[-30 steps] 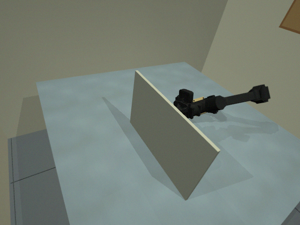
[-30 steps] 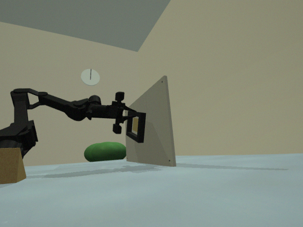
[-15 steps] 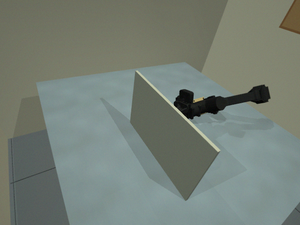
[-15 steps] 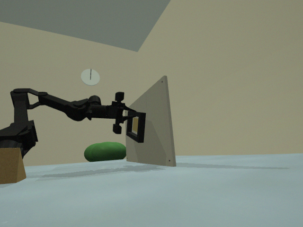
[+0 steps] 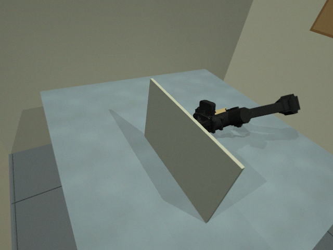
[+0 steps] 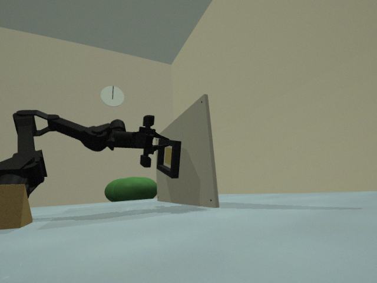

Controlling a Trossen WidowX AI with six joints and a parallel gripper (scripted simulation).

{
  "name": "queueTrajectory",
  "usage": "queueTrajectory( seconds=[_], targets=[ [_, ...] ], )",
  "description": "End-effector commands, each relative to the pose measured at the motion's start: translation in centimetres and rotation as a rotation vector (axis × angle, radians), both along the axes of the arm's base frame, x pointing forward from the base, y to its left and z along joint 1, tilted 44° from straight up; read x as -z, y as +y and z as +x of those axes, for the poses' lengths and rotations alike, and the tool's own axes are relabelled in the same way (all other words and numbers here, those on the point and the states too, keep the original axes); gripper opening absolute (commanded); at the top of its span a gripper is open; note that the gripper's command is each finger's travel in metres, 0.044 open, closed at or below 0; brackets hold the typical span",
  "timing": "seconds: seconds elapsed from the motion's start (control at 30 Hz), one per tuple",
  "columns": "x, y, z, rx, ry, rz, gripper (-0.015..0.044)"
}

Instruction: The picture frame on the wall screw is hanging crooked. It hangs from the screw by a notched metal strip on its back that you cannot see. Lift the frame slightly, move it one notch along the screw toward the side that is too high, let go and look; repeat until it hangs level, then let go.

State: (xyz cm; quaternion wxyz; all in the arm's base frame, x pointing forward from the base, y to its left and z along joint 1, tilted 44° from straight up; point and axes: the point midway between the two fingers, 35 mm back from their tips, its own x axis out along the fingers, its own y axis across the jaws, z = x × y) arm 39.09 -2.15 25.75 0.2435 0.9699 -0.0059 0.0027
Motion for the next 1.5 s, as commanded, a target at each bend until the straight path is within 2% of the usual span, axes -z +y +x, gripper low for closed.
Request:
queueTrajectory(
  seconds=[0.0, 0.9, 1.47],
  targets=[
    [-0.06, -0.09, 0.02, 0.011, -0.005, -0.004, 0.0000],
    [0.13, 0.26, 0.03, 0.003, -0.001, -0.005, 0.0000],
    [0.17, 0.39, 0.04, 0.004, 0.002, -0.136, 0.0000]
  ],
)
